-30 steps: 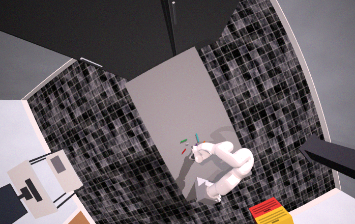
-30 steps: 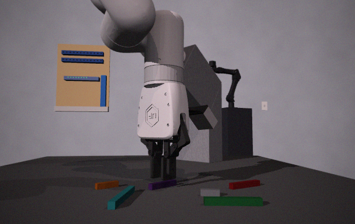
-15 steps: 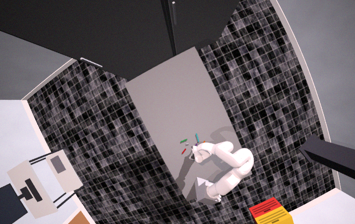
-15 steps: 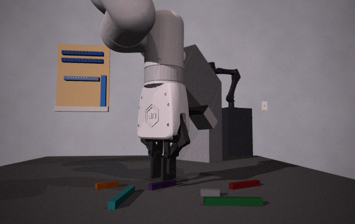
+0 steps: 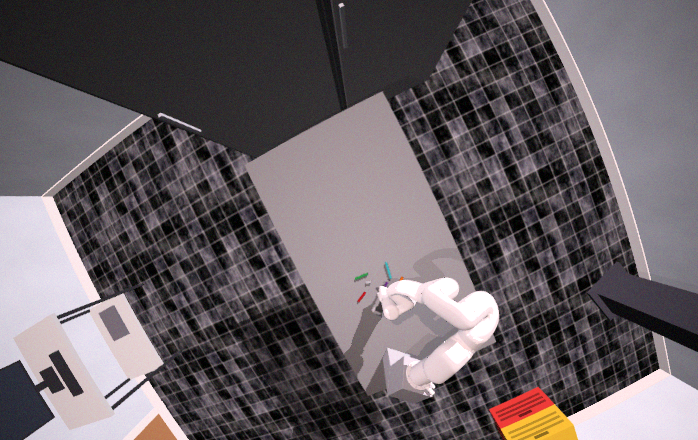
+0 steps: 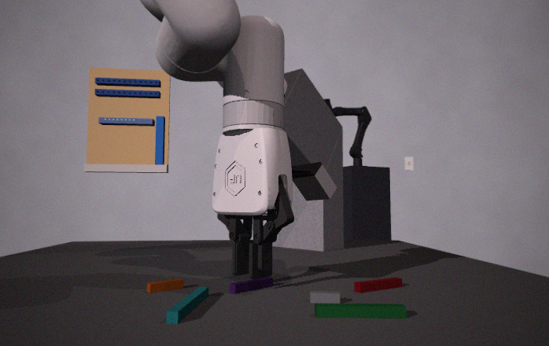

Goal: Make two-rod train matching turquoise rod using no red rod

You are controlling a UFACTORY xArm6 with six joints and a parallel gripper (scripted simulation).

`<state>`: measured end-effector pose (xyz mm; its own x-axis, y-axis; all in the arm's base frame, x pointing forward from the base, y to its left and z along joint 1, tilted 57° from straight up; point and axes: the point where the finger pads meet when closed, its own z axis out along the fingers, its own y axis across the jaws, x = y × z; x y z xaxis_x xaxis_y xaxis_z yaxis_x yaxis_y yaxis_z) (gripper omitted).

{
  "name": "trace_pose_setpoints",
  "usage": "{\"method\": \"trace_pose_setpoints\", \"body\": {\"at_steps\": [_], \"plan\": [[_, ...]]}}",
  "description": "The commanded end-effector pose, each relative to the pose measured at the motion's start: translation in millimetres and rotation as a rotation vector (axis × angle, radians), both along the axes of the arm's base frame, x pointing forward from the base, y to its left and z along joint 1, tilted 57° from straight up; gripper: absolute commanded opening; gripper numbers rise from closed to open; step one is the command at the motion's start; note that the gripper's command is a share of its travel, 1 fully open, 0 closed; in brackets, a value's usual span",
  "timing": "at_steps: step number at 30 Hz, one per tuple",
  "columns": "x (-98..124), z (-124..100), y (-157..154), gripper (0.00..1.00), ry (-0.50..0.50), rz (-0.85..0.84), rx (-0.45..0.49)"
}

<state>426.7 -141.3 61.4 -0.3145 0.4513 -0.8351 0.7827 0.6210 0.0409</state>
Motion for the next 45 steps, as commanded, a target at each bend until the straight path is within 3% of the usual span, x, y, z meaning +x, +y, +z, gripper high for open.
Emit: {"method": "trace_pose_setpoints", "body": {"at_steps": [1,45], "plan": [[0.3,0.1,0.4,0.24,0.0,0.001,0.0],[7.7,-7.5,-8.5,0.24,0.0,0.001,0.0]]}}
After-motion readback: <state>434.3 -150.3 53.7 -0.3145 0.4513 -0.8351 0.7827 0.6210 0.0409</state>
